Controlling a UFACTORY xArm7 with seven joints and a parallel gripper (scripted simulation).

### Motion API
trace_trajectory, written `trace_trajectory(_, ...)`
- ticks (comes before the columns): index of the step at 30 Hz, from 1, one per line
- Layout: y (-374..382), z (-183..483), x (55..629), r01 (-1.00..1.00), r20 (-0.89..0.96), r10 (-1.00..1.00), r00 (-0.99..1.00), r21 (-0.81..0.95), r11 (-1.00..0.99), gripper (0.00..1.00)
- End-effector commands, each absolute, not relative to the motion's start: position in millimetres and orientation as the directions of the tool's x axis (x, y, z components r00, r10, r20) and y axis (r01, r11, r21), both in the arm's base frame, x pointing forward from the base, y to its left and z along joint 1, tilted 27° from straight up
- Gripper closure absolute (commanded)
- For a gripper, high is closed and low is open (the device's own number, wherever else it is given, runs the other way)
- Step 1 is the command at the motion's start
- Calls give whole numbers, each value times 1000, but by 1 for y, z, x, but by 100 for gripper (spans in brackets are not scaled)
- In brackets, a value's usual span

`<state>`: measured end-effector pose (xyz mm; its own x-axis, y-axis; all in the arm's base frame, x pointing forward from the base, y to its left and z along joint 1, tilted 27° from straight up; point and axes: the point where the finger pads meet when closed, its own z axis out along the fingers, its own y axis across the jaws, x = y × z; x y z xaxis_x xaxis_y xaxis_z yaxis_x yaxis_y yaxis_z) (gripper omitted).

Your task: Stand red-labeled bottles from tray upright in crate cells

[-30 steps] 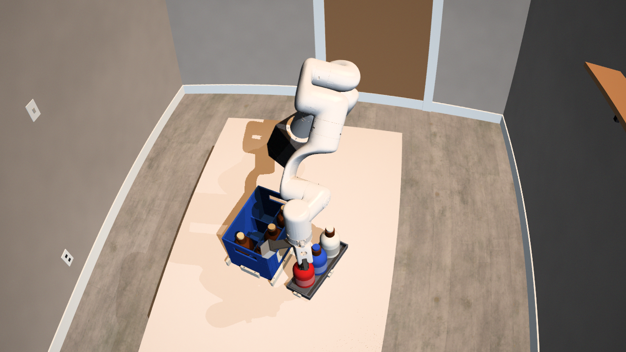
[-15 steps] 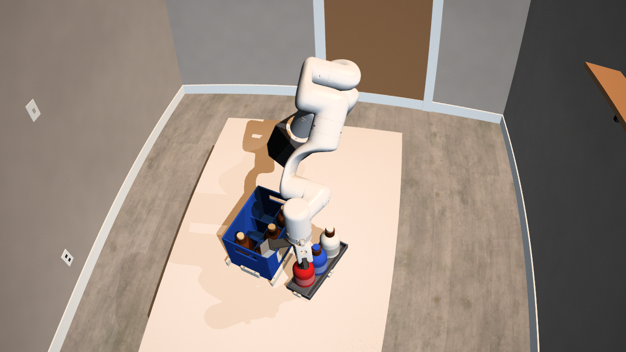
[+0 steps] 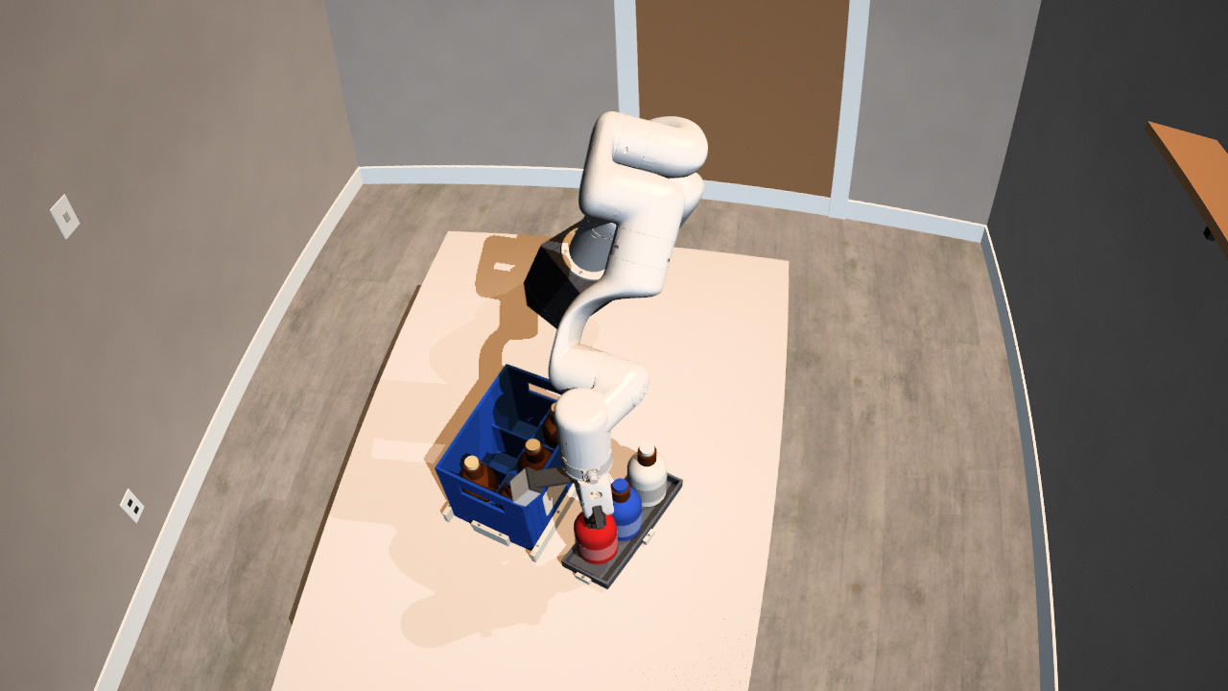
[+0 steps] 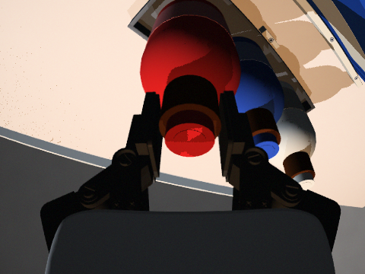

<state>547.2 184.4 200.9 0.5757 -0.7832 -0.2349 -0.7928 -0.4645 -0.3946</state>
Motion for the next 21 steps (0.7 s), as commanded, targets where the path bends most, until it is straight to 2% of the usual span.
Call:
trace_trajectory(1, 183, 203, 549, -792, -232, -784, 575, -399, -462, 100)
trace_trajectory(21, 179, 212, 547, -792, -232, -784, 575, -399, -462, 100)
